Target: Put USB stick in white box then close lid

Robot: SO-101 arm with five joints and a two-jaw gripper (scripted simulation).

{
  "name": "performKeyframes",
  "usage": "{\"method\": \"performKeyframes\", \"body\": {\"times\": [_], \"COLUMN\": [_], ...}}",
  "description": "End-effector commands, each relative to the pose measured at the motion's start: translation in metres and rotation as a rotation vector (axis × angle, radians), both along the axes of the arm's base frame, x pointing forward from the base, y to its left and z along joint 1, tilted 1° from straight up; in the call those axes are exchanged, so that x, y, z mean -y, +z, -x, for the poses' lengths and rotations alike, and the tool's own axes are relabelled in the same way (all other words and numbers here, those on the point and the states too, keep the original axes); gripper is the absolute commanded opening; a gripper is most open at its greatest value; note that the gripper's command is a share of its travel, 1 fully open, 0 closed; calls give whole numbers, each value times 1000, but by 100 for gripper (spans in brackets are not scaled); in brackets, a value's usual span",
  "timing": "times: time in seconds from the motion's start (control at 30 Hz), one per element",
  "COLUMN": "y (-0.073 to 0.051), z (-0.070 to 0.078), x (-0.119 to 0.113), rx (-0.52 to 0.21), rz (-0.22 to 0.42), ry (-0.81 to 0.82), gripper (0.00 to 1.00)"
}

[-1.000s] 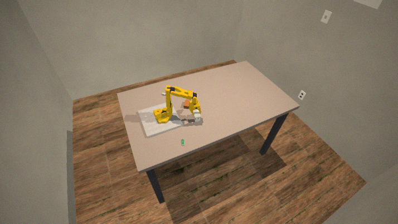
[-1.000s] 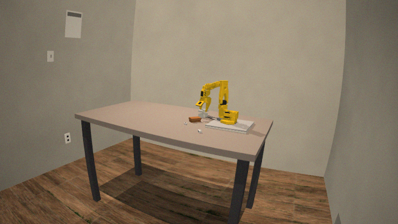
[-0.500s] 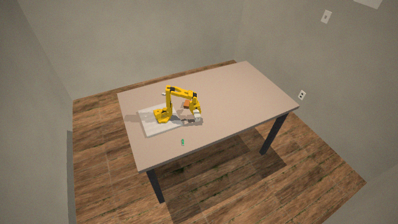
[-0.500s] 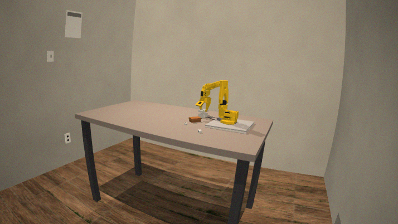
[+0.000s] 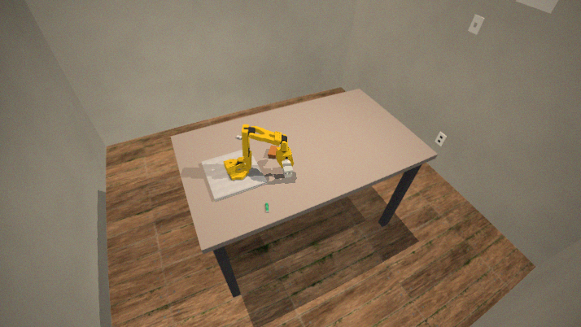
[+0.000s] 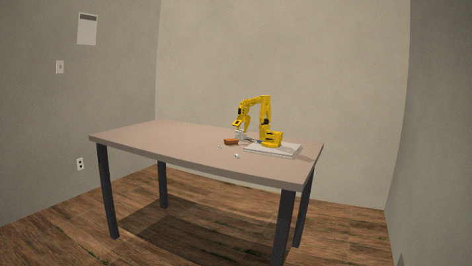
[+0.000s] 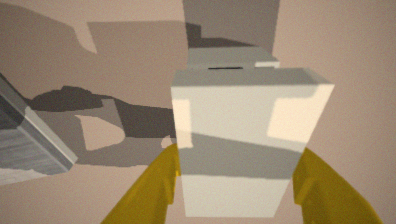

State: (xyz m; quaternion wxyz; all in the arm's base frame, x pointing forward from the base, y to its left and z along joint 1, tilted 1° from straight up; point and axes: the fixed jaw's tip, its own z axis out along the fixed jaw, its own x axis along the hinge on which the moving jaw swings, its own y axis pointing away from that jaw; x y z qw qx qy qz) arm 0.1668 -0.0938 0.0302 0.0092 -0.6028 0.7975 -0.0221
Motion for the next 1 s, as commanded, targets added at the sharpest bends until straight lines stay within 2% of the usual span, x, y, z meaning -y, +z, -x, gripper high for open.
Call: {"method": "performKeyframes", "body": {"times": [0.0, 0.97], "y": [-1, -12], "z": [3, 3], "x": [0, 0], "rx": [-7, -7], "rz": [-5, -5], "ry": [1, 1], "gripper": [23, 23]}}
